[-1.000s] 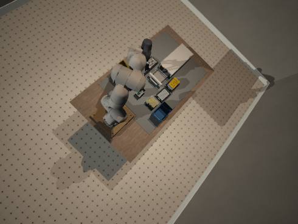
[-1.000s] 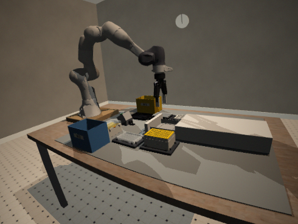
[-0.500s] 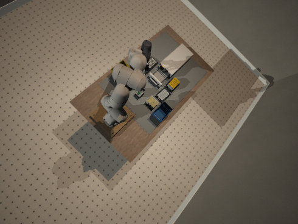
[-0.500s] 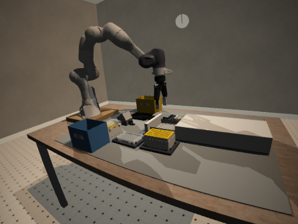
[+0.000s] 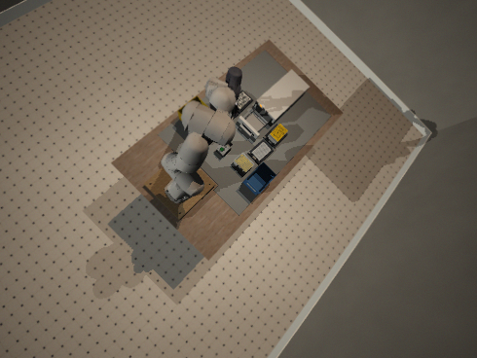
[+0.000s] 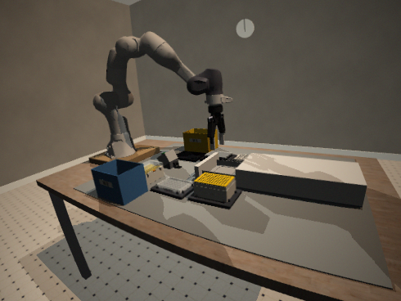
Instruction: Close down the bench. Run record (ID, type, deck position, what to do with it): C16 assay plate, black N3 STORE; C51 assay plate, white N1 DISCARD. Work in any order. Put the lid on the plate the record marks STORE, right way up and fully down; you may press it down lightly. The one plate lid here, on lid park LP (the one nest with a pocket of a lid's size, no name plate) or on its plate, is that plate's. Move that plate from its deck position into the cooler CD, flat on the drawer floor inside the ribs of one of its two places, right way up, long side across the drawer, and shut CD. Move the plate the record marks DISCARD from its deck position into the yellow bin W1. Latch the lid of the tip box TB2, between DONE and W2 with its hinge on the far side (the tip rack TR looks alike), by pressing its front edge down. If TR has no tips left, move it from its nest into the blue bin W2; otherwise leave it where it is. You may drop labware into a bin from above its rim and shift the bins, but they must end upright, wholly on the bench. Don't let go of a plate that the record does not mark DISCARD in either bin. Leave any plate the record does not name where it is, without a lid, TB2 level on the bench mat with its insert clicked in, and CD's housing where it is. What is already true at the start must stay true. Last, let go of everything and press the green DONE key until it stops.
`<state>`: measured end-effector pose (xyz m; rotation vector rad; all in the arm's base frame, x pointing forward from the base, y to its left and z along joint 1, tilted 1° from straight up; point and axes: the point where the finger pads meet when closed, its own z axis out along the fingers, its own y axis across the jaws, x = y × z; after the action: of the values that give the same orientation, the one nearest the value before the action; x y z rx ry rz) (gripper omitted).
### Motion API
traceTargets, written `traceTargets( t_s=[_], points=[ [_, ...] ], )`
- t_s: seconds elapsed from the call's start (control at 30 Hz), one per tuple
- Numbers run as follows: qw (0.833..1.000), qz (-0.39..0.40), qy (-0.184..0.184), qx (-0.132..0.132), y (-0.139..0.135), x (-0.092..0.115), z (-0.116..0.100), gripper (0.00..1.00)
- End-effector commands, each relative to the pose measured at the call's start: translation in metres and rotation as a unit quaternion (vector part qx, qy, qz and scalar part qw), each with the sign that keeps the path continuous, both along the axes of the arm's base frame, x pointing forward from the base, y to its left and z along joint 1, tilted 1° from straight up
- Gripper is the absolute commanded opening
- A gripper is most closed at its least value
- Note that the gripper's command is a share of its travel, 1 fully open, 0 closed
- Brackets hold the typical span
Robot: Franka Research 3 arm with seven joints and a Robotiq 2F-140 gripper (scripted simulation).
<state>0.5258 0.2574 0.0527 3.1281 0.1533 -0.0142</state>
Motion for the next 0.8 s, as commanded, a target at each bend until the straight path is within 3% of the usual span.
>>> traceTargets(
  t_s=[0.0, 0.77],
  points=[
    [1.0, -0.003, -0.002, 0.001, 0.001, 0.001, -0.006, 0.66],
    [1.0, -0.003, -0.002, 0.001, 0.001, 0.0, -0.032, 0.66]
  ],
)
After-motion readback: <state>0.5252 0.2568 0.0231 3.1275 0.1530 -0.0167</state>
